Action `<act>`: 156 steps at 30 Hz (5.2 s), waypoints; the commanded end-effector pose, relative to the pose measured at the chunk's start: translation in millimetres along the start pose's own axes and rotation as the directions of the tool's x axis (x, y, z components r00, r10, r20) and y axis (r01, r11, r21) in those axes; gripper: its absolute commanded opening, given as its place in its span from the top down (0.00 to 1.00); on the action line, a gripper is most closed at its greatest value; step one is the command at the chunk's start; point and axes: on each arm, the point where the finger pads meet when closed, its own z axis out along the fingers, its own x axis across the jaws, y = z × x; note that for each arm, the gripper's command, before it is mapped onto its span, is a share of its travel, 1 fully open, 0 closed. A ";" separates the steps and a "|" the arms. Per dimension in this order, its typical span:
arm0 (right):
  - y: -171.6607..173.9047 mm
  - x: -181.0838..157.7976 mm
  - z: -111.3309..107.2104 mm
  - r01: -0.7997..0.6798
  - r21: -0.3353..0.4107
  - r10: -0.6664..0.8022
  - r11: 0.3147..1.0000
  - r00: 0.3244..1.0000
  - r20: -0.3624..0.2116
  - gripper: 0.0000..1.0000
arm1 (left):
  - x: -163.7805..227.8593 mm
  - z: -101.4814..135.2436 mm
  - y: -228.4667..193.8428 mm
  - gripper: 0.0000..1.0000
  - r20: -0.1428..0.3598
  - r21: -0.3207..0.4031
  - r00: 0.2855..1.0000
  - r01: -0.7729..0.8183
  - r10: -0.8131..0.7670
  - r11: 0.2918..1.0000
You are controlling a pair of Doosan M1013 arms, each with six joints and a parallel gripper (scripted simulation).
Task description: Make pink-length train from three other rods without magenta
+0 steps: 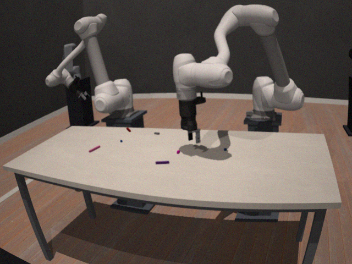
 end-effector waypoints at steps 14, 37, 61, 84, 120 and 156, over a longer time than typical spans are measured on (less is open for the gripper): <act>-2.9 1.2 1.3 0.003 0.005 -0.003 1.000 1.000 -0.013 0.00 | 3.1 1.5 -11.0 0.00 0.005 -0.003 0.803 -0.597 0.597 0.803; -2.9 1.2 1.3 0.003 0.005 -0.003 1.000 1.000 -0.013 0.00 | 3.6 3.1 -12.6 0.00 0.007 -0.002 0.579 -0.815 0.815 0.579; -2.9 1.2 1.3 0.003 0.005 -0.003 1.000 1.000 -0.013 0.00 | 3.6 3.1 -12.6 0.00 0.007 -0.002 0.579 -0.815 0.815 0.579; -2.9 1.2 1.3 0.003 0.005 -0.003 1.000 1.000 -0.013 0.00 | 3.6 3.1 -12.6 0.00 0.007 -0.002 0.579 -0.815 0.815 0.579; -2.9 1.2 1.3 0.003 0.005 -0.003 1.000 1.000 -0.013 0.00 | -9.8 1.8 -13.0 0.00 0.004 -0.003 0.636 -0.772 0.772 0.636; -2.9 1.2 1.3 0.003 0.005 -0.003 1.000 1.000 -0.013 0.00 | -237.7 0.9 -50.3 0.00 0.000 0.000 0.921 0.389 -0.389 0.921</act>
